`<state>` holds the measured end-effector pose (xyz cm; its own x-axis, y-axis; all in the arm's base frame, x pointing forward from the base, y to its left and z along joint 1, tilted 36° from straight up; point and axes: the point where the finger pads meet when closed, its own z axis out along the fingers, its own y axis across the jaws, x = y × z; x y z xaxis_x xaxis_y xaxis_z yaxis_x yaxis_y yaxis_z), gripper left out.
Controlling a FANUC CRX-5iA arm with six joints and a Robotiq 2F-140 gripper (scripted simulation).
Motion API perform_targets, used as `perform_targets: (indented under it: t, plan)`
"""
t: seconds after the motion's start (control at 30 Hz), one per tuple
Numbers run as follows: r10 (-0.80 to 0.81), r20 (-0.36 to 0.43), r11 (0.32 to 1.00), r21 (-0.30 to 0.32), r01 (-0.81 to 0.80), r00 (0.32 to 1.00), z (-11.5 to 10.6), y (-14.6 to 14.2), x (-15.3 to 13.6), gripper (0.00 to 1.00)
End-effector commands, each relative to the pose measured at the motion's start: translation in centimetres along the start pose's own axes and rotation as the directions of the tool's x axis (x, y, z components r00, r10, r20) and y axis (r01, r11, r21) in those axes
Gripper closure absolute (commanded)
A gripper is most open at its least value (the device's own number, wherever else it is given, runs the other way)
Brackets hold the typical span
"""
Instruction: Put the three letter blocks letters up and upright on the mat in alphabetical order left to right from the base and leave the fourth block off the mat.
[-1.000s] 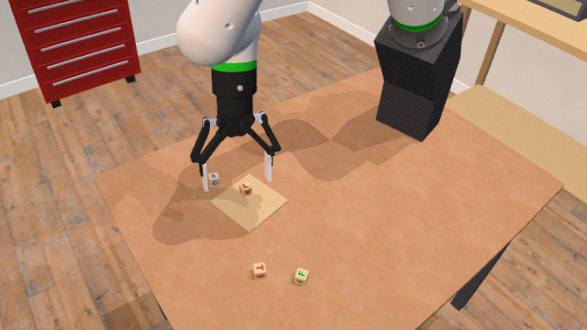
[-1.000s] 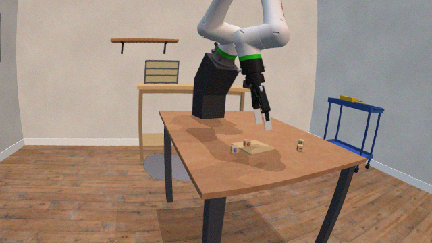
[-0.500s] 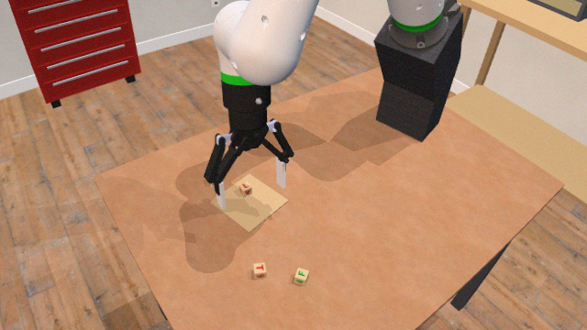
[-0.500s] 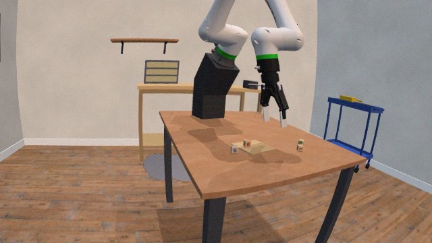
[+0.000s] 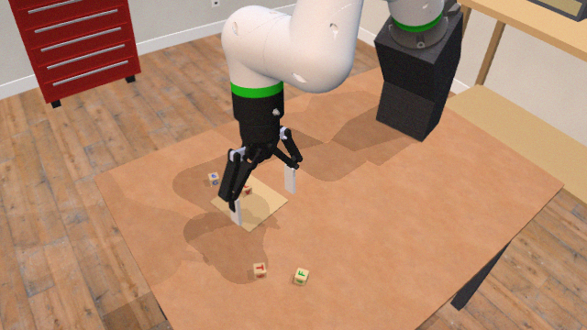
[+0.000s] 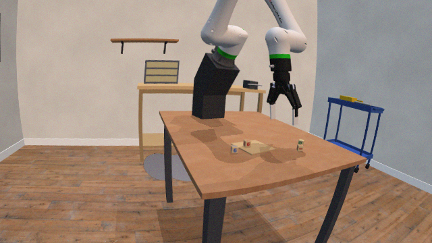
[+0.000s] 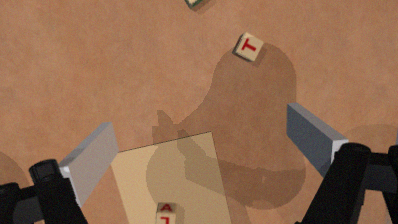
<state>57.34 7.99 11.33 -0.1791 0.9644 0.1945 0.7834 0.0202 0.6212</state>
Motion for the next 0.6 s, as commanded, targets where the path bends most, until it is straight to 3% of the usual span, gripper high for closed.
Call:
perform_targets:
  t: [0.0,0.23,0.43,0.57]
  plan:
    - [-0.021,0.028,1.0,0.006,0.021,0.999,0.0,0.0,0.6,0.0]
    - [-0.161,0.054,0.987,0.037,0.159,0.985,-0.2,0.4,4.6,0.0]
    - [-0.205,0.063,0.978,0.045,0.203,0.977,-0.3,0.6,5.9,0.0]
    - [-0.307,0.081,0.951,0.066,0.302,0.948,-0.5,1.0,8.7,0.0]
